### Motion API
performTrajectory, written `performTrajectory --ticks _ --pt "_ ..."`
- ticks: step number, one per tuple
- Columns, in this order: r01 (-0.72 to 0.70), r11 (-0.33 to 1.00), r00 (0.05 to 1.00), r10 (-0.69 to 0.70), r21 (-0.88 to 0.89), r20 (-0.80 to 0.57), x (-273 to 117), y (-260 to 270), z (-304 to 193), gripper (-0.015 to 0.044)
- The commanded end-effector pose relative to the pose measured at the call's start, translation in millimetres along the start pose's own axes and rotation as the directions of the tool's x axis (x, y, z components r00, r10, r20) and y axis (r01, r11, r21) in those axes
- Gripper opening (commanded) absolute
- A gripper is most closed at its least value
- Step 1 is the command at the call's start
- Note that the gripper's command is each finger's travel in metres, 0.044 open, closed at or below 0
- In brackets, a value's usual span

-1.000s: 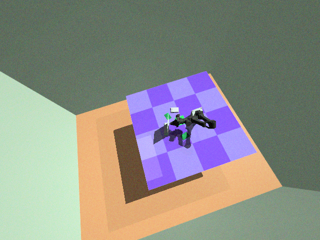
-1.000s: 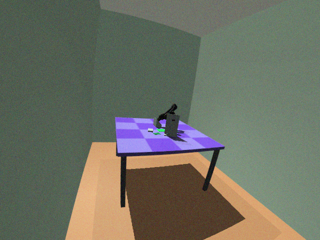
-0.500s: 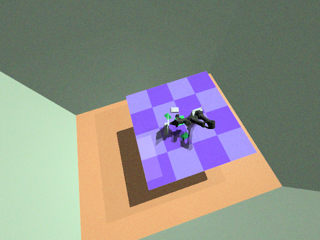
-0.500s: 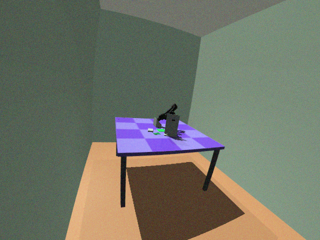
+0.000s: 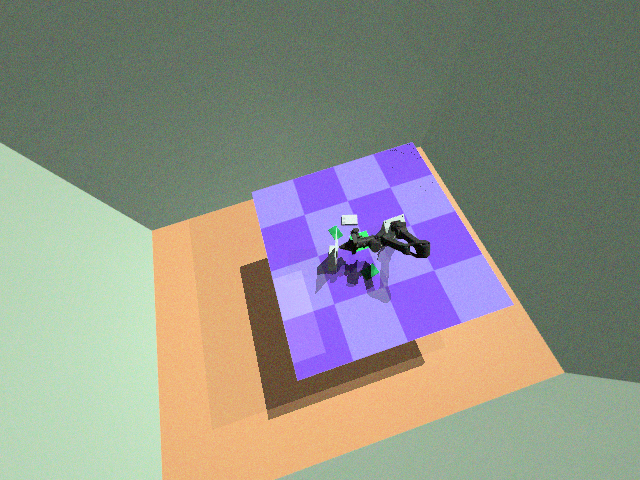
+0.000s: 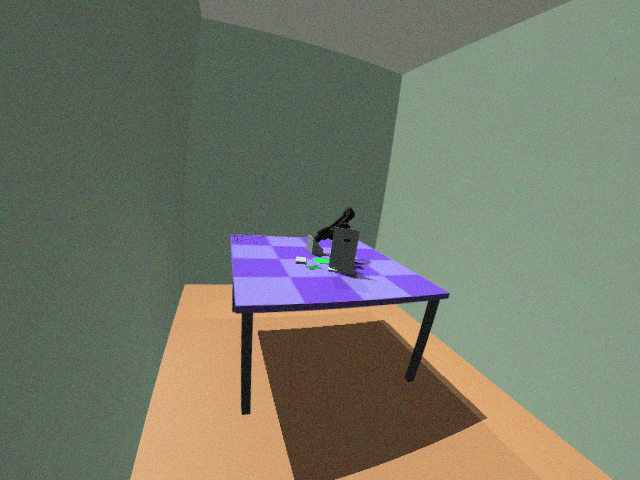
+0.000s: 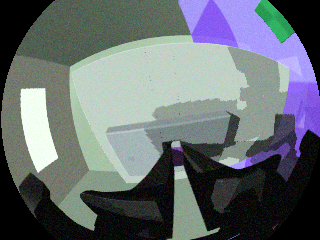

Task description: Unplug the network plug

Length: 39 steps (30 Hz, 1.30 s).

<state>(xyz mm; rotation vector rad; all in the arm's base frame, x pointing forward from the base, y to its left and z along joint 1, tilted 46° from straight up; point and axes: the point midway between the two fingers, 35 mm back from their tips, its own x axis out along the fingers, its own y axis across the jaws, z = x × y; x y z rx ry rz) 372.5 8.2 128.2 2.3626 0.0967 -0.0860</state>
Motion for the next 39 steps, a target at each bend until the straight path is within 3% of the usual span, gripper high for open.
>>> performTrajectory --ticks 1,39 --pt "0.001 1.000 1.000 -0.001 -0.004 0.000 -2 0 -1 0.0000" --pt "0.002 1.000 1.000 -0.002 -0.004 0.001 -17 0 -5 0.0000"
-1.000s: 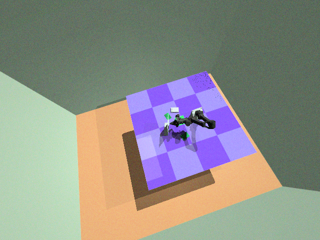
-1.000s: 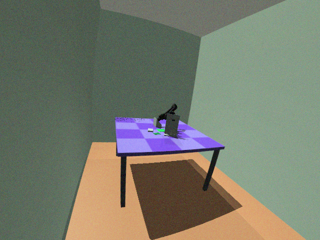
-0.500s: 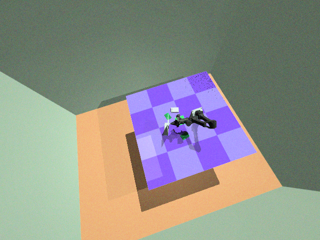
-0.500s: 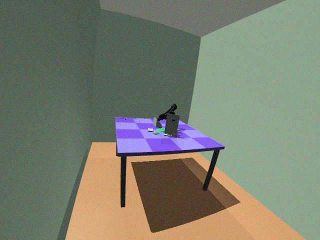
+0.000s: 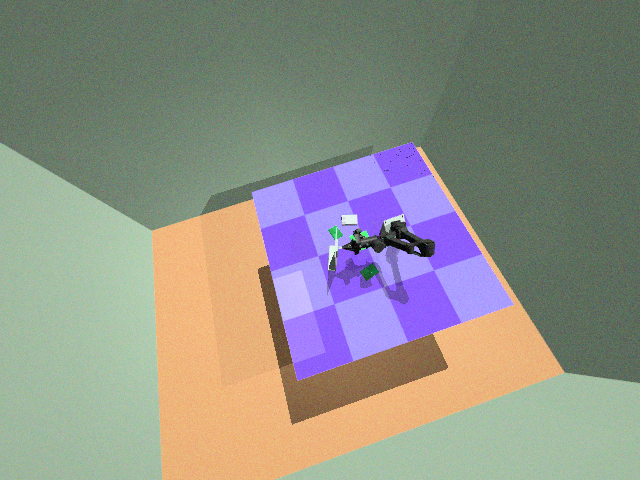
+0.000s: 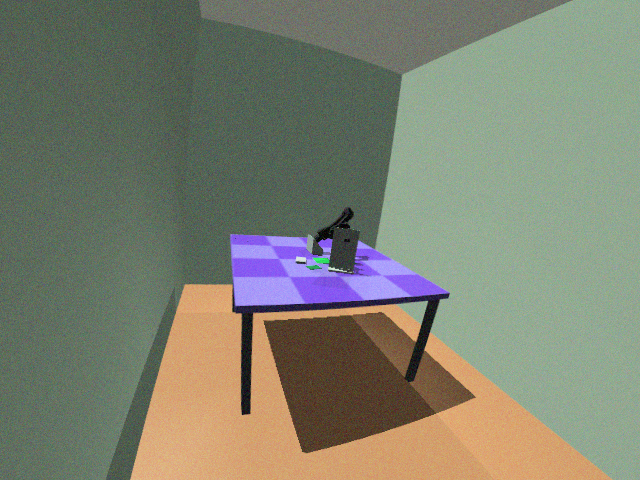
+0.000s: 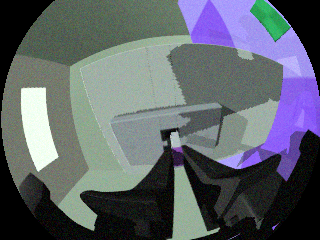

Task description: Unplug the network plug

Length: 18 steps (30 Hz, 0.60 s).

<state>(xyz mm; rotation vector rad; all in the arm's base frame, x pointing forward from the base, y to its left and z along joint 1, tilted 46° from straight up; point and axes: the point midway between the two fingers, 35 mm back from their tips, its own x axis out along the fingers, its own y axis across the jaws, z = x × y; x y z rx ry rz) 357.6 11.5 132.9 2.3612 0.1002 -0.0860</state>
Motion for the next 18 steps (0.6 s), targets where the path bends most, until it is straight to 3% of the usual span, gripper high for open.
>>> performTrajectory --ticks 1,18 --pt "-0.001 1.000 1.000 0.001 -0.003 0.002 -2.5 0.0 -0.4 0.0000" --pt "0.000 1.000 1.000 0.000 -0.003 0.002 -8.7 0.0 -2.5 0.0000"
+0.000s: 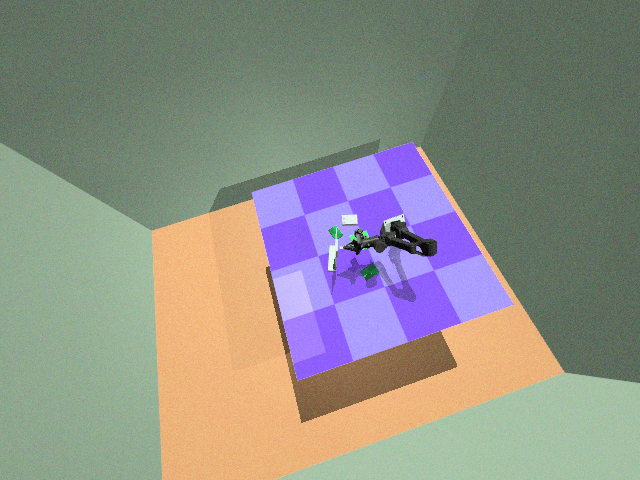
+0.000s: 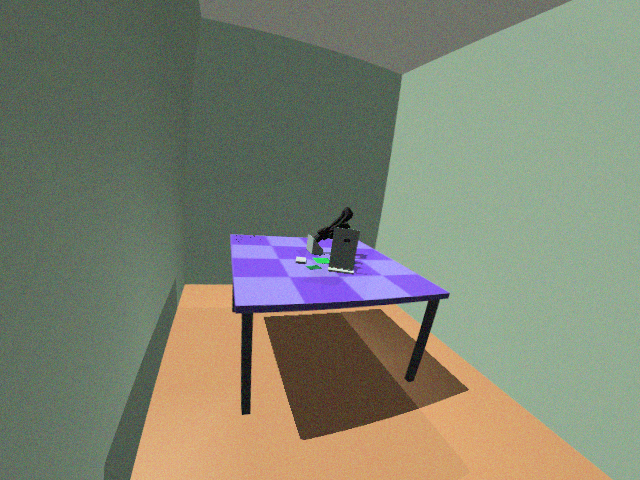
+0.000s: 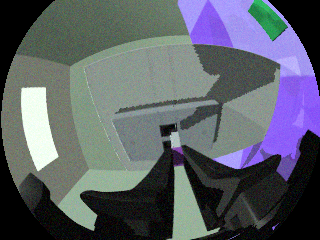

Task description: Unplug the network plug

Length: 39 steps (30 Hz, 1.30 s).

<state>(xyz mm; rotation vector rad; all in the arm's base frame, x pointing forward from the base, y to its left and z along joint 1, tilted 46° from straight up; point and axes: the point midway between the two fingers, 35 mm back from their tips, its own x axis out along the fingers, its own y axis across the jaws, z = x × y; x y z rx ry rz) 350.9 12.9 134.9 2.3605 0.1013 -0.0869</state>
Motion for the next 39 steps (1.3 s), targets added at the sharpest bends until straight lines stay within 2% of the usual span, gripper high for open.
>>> performTrajectory --ticks 1,39 --pt "-0.001 1.000 1.000 0.001 -0.002 0.001 -2 0 0 0.0000" --pt "-0.001 1.000 1.000 0.001 -0.002 0.002 -15 0 -5 0.0000"
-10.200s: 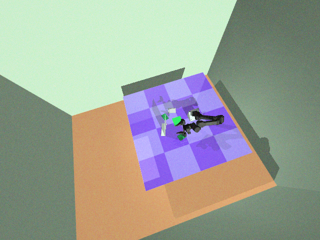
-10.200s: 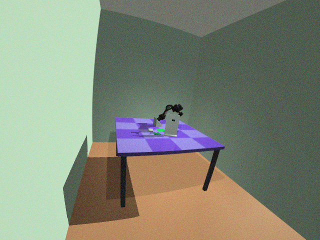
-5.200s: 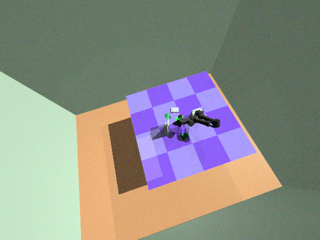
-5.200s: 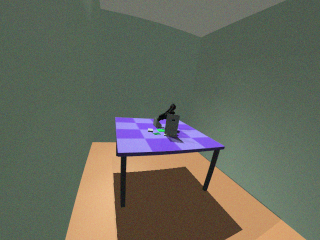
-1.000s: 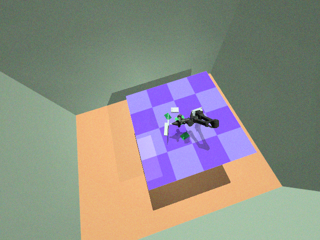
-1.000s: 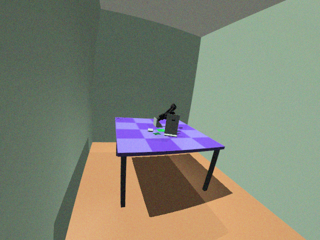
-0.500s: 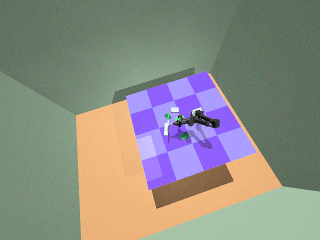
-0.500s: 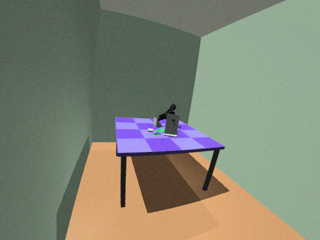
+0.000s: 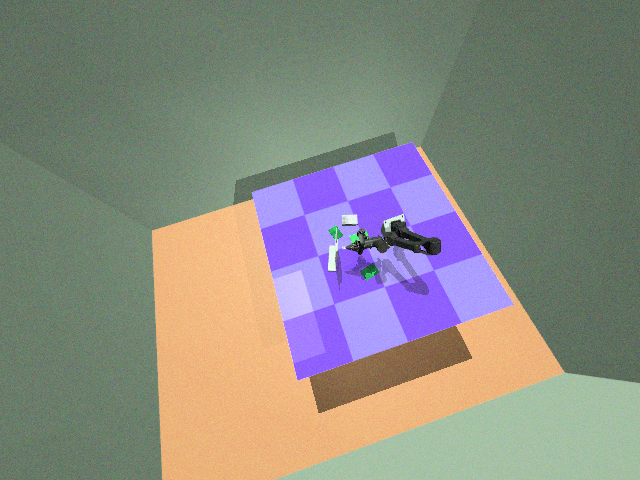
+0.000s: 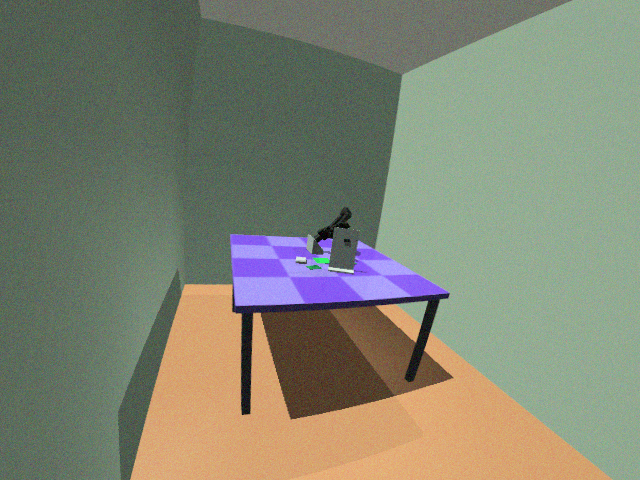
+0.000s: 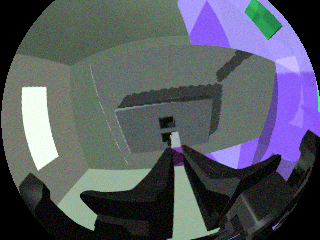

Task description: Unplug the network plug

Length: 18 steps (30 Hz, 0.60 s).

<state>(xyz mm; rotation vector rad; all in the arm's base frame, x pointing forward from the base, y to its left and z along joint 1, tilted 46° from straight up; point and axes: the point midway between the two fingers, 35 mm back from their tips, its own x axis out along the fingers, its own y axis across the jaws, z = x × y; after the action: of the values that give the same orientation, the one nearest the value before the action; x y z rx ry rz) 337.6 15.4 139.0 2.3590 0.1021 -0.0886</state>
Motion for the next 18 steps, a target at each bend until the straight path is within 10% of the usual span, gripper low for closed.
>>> performTrajectory --ticks 1,18 --pt "-0.002 1.000 1.000 0.002 0.000 0.001 -2.1 0.4 -0.5 0.0000" --pt "-0.002 1.000 1.000 0.002 0.000 0.001 -7.4 0.4 -2.1 0.0000"
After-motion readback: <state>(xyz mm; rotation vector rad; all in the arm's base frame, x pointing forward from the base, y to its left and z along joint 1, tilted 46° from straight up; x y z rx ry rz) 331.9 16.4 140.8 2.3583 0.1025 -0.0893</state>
